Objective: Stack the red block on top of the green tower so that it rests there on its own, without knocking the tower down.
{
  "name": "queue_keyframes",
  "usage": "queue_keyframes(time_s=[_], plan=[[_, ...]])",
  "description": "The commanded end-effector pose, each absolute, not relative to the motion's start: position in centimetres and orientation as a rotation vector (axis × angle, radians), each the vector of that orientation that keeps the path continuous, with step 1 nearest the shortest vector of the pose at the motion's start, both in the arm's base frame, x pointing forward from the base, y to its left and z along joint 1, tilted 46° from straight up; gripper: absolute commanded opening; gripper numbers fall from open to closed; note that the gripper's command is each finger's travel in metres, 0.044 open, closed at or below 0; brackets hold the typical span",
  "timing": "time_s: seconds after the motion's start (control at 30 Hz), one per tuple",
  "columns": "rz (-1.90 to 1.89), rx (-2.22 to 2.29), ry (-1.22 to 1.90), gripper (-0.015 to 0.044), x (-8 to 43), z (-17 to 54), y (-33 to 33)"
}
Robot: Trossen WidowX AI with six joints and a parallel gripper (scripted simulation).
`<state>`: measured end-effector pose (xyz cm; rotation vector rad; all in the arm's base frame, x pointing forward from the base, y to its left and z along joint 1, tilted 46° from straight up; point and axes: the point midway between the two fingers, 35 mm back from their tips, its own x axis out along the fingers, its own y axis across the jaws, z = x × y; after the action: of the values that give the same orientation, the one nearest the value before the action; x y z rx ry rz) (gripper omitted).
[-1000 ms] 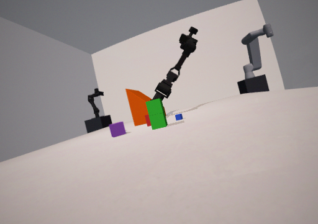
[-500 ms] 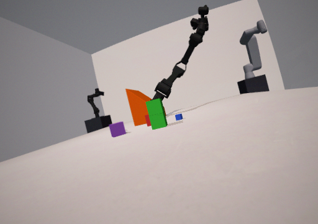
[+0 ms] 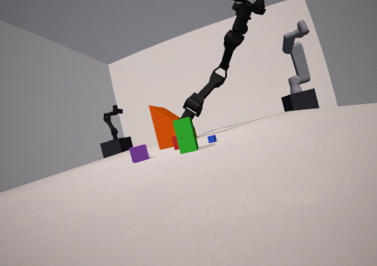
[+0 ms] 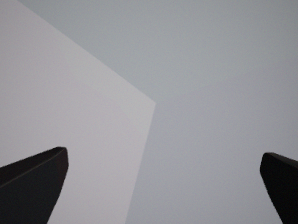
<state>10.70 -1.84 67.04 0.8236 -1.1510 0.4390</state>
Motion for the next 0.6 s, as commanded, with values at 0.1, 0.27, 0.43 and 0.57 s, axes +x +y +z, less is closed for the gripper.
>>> queue_keyframes(time_s=[0.1, 0.27, 0.43, 0.57], plan=[[0.204, 0.657, -0.811, 0.0440, 22.2, 61.6, -2.7], [0.090, 0.548, -0.566, 0.0440, 28.6, 56.4, -3.7], [0.008, 0.447, -0.305, 0.0440, 33.8, 49.9, -4.9], [-0.025, 0.398, -0.083, 0.0440, 36.9, 43.9, -6.0]])
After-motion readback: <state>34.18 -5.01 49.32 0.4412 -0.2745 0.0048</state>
